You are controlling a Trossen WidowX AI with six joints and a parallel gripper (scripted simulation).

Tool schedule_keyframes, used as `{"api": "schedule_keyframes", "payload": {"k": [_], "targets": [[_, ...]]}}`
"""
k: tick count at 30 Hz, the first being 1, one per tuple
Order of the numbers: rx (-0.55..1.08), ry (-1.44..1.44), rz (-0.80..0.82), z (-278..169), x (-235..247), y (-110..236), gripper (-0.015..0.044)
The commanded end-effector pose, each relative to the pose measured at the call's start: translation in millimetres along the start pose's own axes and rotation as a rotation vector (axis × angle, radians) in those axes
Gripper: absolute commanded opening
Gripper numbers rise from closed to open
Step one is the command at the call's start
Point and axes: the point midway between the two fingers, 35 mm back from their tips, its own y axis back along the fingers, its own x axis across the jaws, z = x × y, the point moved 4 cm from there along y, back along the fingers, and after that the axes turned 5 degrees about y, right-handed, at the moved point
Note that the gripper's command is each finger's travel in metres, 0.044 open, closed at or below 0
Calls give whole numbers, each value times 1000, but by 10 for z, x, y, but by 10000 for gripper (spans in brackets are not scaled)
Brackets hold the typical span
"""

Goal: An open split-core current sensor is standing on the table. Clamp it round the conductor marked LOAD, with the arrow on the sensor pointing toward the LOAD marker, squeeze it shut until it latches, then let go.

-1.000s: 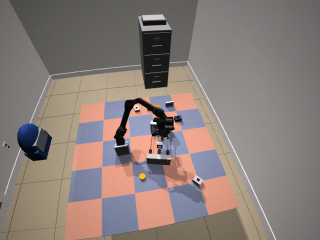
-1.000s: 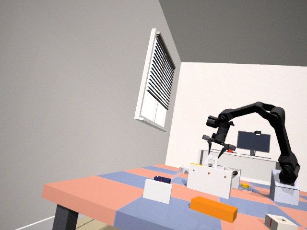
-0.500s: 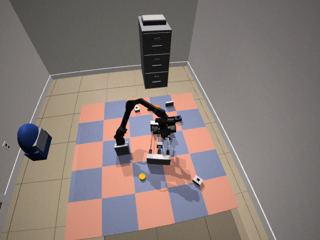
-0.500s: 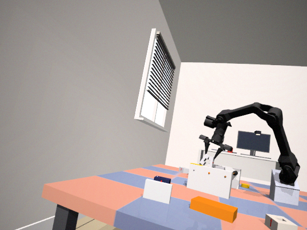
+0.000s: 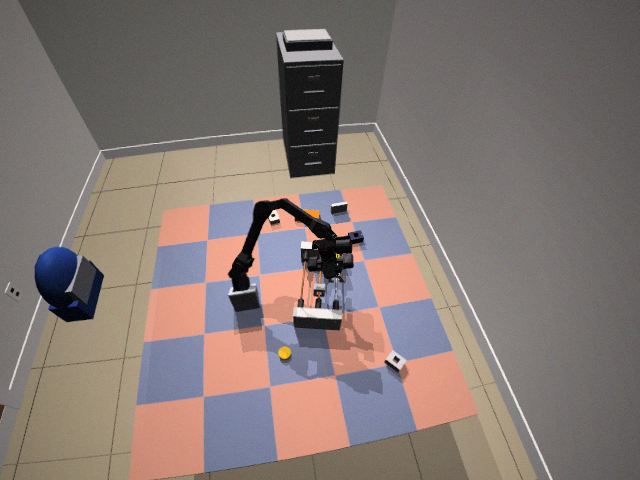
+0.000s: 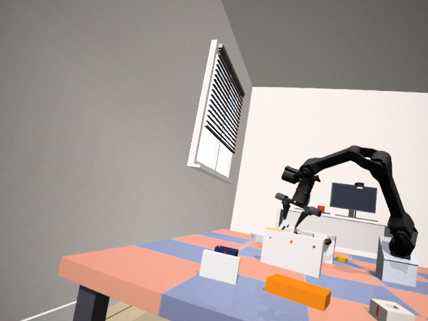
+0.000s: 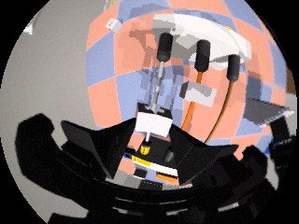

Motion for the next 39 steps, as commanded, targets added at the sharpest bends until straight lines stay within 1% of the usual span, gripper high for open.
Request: {"api": "schedule_keyframes", "payload": {"k": [1,14,15,39], "targets": [[4,-6,1,0,-1,-67,0],[6,-6,1,-7,-10,-272,0],[2,0,1,-6,-6,-224,0],[2,0,1,-6,-6,-224,0]]}}
